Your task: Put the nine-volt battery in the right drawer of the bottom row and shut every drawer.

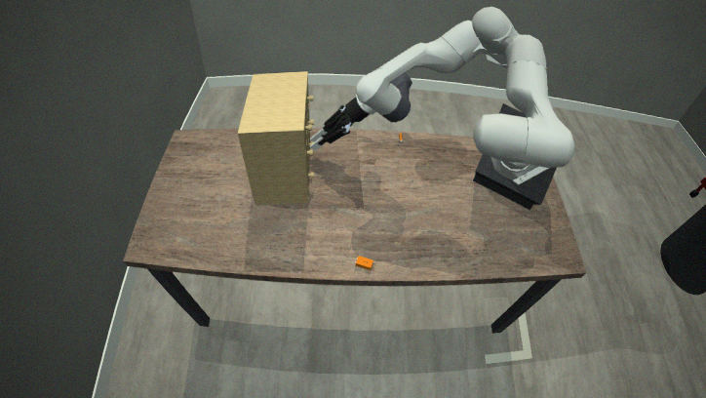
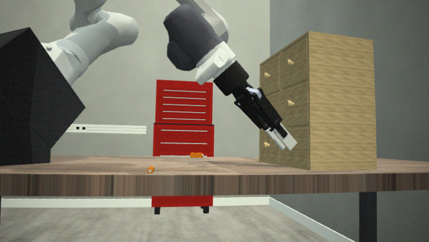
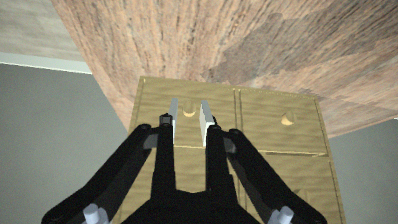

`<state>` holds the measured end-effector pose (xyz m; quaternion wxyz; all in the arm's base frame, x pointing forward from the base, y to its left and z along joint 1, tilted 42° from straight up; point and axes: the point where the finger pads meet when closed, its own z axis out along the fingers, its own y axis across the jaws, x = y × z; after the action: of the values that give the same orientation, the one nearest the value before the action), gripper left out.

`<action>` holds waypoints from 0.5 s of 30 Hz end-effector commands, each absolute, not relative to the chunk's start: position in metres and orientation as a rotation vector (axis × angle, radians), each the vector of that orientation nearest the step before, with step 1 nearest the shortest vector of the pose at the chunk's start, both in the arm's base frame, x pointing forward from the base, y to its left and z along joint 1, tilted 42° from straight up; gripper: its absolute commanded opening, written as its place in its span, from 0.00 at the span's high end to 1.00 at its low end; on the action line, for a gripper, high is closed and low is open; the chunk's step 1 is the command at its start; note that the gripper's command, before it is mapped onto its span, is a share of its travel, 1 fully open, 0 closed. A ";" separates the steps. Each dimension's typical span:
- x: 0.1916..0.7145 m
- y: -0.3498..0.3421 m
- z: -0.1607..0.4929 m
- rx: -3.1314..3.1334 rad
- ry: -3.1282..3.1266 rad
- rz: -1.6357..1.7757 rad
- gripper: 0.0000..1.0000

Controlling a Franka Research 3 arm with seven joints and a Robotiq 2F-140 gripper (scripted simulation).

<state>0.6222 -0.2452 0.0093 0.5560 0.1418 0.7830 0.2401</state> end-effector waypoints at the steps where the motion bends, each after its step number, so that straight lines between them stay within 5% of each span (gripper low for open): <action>1: 0.623 -0.246 0.009 0.343 1.848 0.569 0.72; 9: 0.623 -0.246 0.009 0.343 1.848 0.569 0.72; 10: 0.623 -0.246 0.009 0.343 1.848 0.569 0.83; 15: 0.623 -0.246 0.009 0.343 1.848 0.569 0.83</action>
<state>0.6222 -0.2455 0.0093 0.5559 0.1424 0.7830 0.2402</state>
